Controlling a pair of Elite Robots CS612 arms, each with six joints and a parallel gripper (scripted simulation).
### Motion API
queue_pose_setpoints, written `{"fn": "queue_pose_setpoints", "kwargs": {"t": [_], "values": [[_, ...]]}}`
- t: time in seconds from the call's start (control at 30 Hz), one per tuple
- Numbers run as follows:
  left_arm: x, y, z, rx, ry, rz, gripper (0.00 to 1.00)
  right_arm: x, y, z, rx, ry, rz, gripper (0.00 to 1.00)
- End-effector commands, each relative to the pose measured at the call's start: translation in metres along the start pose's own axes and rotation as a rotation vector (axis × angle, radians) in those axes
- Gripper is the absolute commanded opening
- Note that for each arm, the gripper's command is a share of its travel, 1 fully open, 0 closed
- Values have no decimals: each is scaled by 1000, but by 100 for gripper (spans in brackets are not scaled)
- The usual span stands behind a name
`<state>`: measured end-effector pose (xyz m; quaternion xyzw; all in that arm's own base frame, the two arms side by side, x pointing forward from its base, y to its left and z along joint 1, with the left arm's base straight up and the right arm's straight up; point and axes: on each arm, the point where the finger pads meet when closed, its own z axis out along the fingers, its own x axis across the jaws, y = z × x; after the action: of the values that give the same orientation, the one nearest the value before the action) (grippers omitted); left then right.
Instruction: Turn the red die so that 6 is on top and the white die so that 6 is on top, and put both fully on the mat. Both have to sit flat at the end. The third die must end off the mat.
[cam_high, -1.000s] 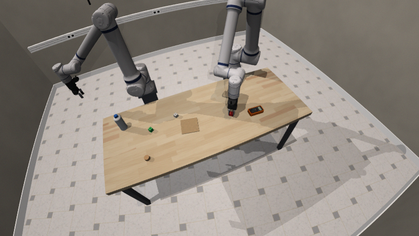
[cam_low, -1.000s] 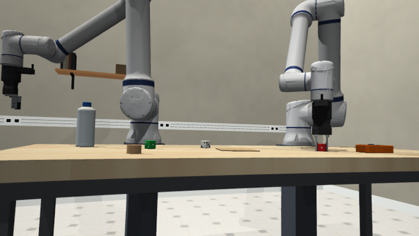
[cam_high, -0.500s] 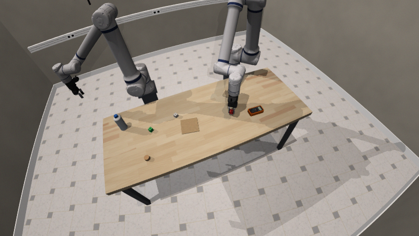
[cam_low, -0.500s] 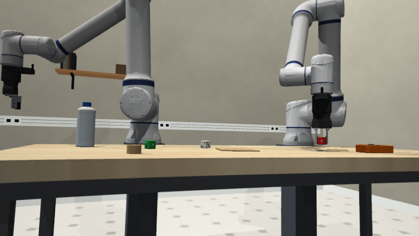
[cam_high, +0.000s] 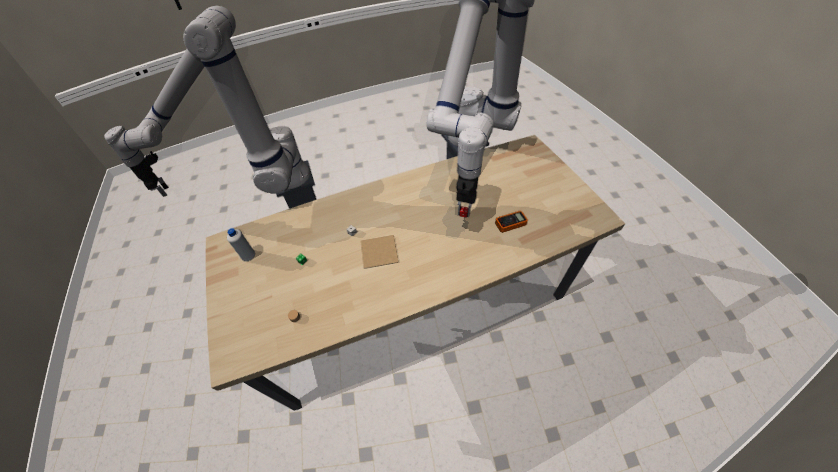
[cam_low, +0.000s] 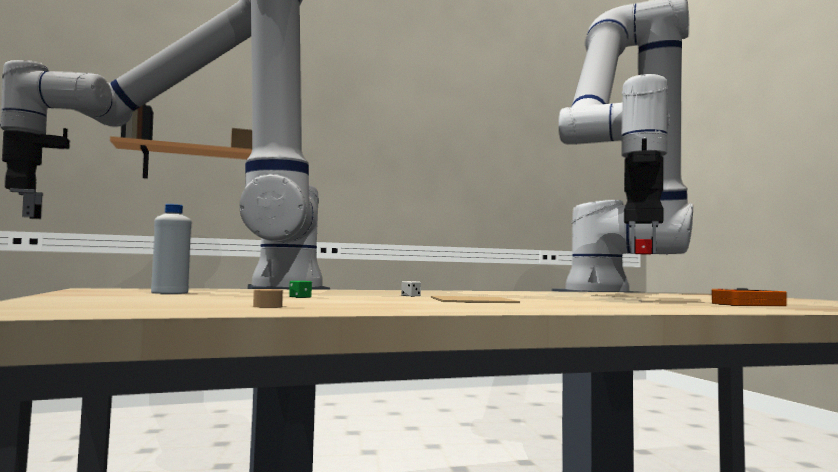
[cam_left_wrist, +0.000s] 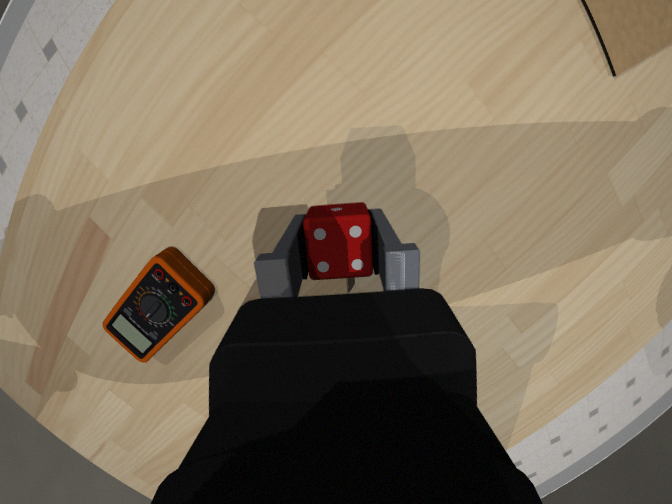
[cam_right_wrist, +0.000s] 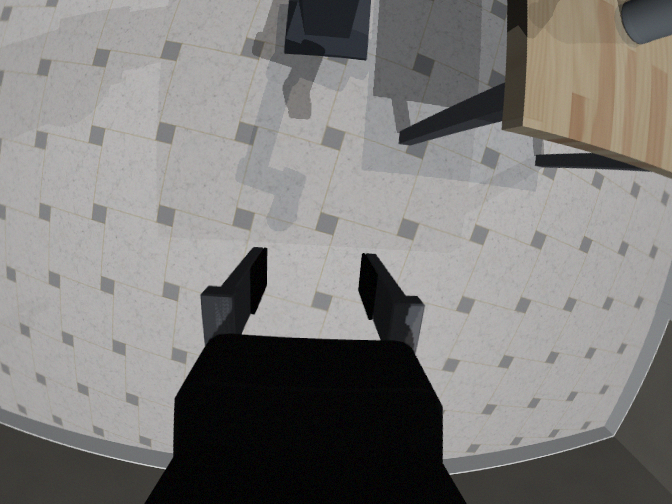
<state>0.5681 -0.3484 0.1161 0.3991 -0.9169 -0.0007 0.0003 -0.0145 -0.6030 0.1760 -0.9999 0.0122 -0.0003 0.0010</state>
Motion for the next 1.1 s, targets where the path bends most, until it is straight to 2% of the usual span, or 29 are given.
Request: {"fn": "queue_pose_setpoints", "kwargs": {"t": [0.0, 0.63, 1.07], "values": [[0, -1, -3, 2, 0, 0, 57, 0, 1, -1, -2, 0, 0, 100], [1, -1, -3, 2, 0, 23, 57, 0, 1, -1, -2, 0, 0, 100], [4, -4, -3, 2, 0, 174, 57, 0, 1, -1, -2, 0, 0, 100]]}}
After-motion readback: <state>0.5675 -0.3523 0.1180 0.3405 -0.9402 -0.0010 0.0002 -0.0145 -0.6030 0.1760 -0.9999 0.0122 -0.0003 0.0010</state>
